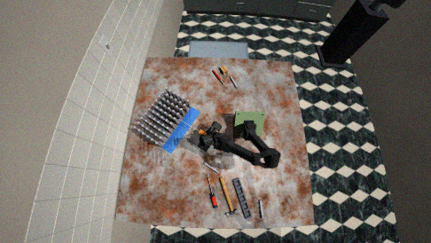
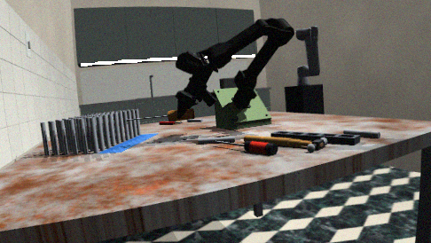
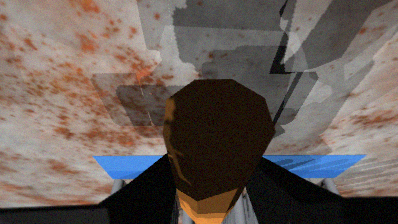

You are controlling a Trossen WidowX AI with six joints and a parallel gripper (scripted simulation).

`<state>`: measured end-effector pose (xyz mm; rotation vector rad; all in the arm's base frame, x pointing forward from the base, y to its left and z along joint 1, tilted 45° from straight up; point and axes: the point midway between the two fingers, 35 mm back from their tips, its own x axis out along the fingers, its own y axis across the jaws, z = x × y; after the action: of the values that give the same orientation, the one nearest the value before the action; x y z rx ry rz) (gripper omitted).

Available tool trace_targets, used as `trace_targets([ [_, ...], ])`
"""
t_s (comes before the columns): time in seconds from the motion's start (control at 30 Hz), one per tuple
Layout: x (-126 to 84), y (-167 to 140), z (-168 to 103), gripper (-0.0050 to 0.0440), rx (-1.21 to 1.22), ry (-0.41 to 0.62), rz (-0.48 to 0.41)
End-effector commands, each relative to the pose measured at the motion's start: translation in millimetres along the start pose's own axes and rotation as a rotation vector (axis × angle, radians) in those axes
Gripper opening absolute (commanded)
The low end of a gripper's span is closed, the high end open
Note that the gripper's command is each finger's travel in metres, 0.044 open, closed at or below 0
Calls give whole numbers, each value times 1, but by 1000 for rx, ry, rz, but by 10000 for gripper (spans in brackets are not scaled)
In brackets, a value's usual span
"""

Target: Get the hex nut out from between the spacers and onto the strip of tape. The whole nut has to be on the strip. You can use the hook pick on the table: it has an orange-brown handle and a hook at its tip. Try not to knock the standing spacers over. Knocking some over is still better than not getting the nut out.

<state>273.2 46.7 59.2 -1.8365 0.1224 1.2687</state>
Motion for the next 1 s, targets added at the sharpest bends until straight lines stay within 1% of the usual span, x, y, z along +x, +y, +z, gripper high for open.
trace_targets([
  [0.0,11,-1,7,-50,7,20,-6],
  [0.07,11,-1,7,-50,7,20,-6],
  [0.3,27,2,27,-50,16,21,-19],
  [0.57,30,-2,17,-50,12,26,-28],
  [0.77,27,-5,18,-50,3,33,-39],
  [0.97,31,-6,12,-50,2,28,-40],
])
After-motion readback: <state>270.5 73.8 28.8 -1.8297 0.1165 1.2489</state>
